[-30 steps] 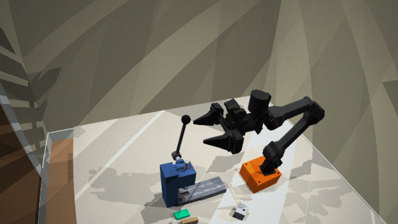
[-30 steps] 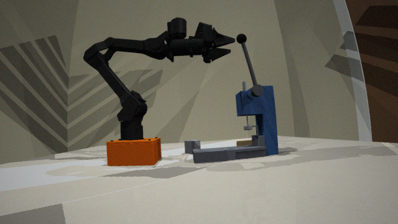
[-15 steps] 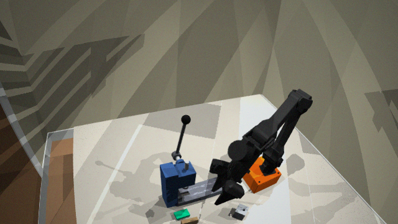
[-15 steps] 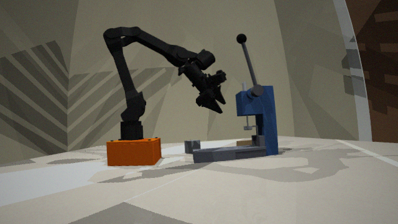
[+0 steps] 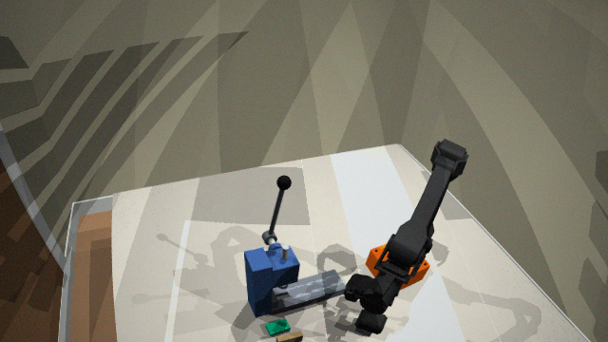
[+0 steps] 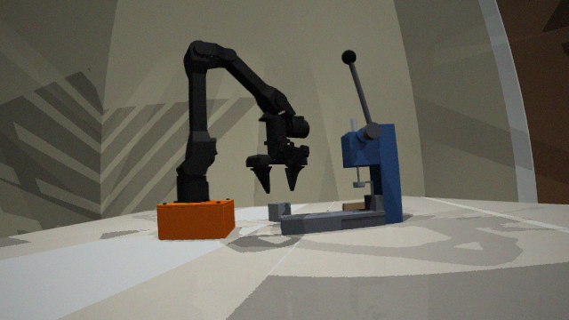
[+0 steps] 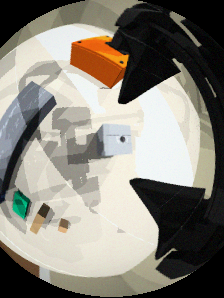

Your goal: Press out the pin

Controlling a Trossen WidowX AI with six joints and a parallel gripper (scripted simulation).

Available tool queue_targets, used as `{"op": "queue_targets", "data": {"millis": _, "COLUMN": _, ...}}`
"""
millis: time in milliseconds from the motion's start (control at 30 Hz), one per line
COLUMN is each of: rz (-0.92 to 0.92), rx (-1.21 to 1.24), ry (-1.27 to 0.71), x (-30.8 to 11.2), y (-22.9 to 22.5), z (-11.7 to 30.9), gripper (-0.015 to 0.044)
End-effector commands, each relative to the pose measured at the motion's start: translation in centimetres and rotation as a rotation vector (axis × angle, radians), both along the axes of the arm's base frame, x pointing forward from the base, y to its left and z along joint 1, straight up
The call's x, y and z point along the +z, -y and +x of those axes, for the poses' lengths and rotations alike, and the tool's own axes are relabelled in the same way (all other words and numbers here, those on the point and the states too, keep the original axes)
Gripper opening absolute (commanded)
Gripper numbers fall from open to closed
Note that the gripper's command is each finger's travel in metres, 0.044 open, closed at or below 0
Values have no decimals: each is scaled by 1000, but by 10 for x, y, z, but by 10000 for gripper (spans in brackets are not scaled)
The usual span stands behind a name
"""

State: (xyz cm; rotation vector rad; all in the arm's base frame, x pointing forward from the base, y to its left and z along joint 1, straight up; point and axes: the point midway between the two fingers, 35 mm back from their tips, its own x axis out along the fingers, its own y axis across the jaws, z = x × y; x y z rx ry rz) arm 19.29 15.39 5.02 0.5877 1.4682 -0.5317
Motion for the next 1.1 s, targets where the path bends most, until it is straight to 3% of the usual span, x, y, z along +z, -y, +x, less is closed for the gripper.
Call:
{"op": "queue_targets", "data": {"millis": 0, "rz": -14, "rx": 175, "ry": -13, "x": 1, "y": -2, "z": -2, "gripper": 440}}
{"op": "queue_targets", "data": {"millis": 467, "rz": -52, "rx": 1485, "ry": 14, "x": 0, "y": 2, "z": -5, "gripper": 440}}
{"op": "queue_targets", "data": {"millis": 1067, "rz": -53, "rx": 1501, "ry": 14, "x": -10, "y": 1, "z": -5, "gripper": 440}}
